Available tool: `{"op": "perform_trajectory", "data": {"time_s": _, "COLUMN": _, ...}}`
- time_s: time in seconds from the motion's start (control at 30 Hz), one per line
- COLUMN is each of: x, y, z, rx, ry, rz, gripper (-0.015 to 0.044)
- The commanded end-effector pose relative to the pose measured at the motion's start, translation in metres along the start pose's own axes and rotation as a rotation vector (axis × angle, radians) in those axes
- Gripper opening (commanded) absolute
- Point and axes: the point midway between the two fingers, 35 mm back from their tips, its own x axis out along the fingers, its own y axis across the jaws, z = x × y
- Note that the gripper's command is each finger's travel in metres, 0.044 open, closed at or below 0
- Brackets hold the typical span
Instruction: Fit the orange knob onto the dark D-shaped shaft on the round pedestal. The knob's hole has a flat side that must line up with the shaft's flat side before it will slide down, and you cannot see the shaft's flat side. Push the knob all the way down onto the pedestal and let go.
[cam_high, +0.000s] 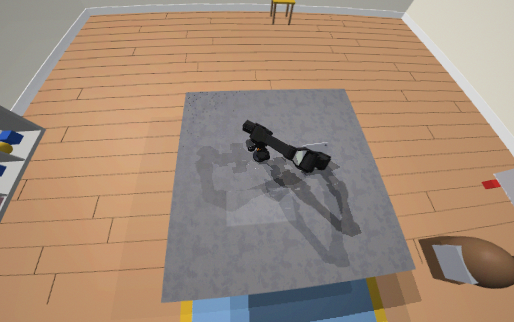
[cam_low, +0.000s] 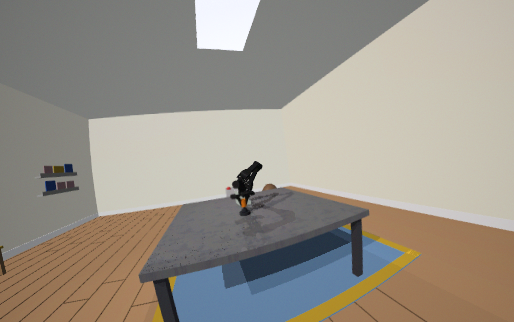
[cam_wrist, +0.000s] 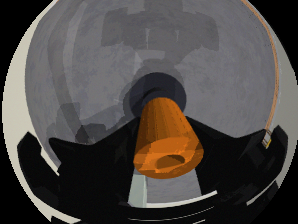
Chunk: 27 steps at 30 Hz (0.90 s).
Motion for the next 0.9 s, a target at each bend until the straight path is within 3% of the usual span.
{"op": "perform_trajectory", "data": {"time_s": 0.0, "x": -0.0021, "y": 0.0003, "z": 0.0018, "rx": -0.007, "ry": -0.005, "rz": -0.002, "gripper": 0.0}}
{"op": "perform_trajectory", "data": {"time_s": 0.87, "x": 0.0011, "y": 0.001, "z": 0.0004, "rx": -0.007, "ry": -0.005, "rz": -0.002, "gripper": 0.0}}
